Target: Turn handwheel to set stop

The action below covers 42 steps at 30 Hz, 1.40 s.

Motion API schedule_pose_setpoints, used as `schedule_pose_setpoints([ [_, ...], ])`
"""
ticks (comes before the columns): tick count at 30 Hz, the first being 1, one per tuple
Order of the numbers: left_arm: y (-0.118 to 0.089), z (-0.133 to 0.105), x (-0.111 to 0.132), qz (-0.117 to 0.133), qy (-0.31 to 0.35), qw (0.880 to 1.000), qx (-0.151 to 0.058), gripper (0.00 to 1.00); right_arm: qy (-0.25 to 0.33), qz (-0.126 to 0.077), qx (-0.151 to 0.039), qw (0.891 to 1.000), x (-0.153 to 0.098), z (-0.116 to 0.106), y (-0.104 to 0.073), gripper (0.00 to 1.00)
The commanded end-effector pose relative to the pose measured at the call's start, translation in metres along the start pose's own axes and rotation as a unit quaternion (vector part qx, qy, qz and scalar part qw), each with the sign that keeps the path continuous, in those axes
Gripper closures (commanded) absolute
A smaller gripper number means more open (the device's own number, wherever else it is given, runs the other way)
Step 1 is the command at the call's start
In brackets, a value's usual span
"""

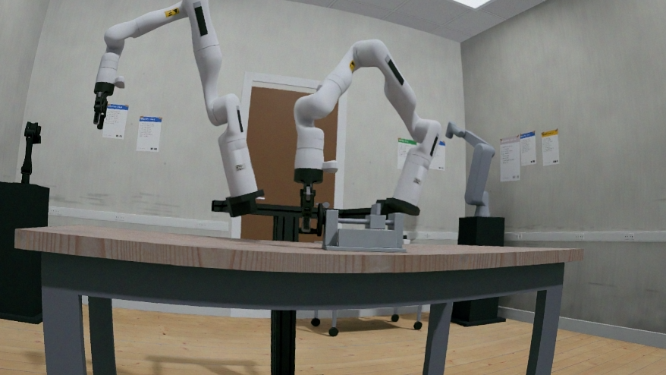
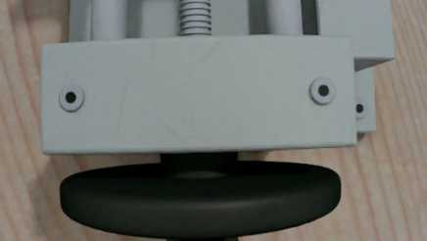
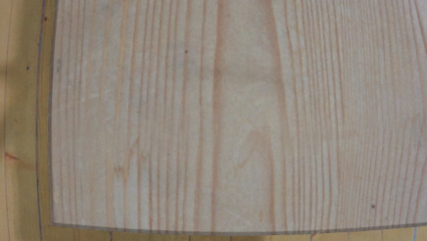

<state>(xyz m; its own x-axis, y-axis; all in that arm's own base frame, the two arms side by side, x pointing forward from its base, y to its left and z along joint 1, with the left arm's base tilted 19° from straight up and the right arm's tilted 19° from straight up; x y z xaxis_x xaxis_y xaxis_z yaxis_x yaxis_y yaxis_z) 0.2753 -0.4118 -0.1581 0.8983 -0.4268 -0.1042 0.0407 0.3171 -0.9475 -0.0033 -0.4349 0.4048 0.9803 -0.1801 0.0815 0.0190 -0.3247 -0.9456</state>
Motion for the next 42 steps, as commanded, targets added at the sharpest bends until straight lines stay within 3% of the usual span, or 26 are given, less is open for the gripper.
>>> schedule_pose_setpoints([
  [1, -0.004, -0.001, -0.005, 0.001, -0.004, 1.000, -0.001, 0.842, -0.006, 0.002, 0.002, 1.000, -0.001, 0.000, -0.001, 0.002],
  [18, -0.012, -0.003, -0.020, 0.001, -0.004, 1.000, 0.000, 0.842, -0.006, 0.002, 0.002, 1.000, -0.001, 0.000, -0.001, 0.002],
  [31, -0.031, -0.004, -0.030, 0.003, -0.004, 1.000, 0.002, 0.842, -0.006, 0.002, 0.002, 1.000, -0.001, 0.000, -0.001, 0.002],
  [42, -0.052, -0.005, -0.022, 0.001, -0.005, 1.000, 0.000, 0.842, -0.006, 0.002, 0.002, 1.000, -0.001, 0.000, -0.001, 0.002],
])
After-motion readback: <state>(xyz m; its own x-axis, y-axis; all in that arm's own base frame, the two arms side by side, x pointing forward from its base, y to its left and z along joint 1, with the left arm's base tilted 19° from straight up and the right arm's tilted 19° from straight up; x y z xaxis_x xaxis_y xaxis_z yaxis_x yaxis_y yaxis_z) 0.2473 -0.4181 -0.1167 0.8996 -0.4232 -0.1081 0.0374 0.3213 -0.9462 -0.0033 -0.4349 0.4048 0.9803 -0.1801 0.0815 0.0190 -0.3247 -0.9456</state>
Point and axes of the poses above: on each arm, the point where the finger pads meet when closed, its own y axis out along the fingers, its own x axis across the jaws, z = x × y, the point moved 6 cm from there along -y, back along the fingers, and after that the axes turned 10 degrees about y, right-handed, at the moved point
